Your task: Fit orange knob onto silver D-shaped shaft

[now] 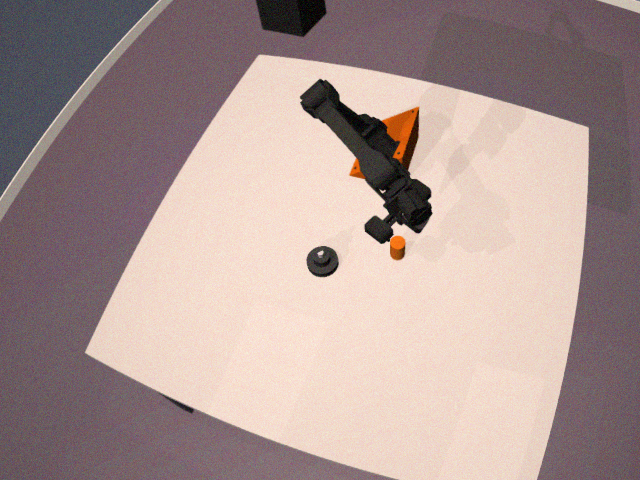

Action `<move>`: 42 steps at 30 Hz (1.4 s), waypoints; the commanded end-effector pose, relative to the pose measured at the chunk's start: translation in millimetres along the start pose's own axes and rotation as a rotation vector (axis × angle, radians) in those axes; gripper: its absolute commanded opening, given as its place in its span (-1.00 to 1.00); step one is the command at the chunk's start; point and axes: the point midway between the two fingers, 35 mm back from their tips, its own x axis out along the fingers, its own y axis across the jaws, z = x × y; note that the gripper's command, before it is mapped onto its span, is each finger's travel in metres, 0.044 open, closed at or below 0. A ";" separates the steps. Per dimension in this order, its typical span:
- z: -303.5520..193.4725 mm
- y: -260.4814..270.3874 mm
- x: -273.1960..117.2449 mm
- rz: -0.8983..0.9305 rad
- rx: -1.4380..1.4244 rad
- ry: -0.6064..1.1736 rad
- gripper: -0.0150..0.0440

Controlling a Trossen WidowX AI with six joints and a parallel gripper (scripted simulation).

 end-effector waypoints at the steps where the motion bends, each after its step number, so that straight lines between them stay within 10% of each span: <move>1: -1.9 -2.7 -1.8 -0.024 0.002 0.034 1.00; 42: -3.6 -5.4 62.4 -0.021 -0.254 0.038 1.00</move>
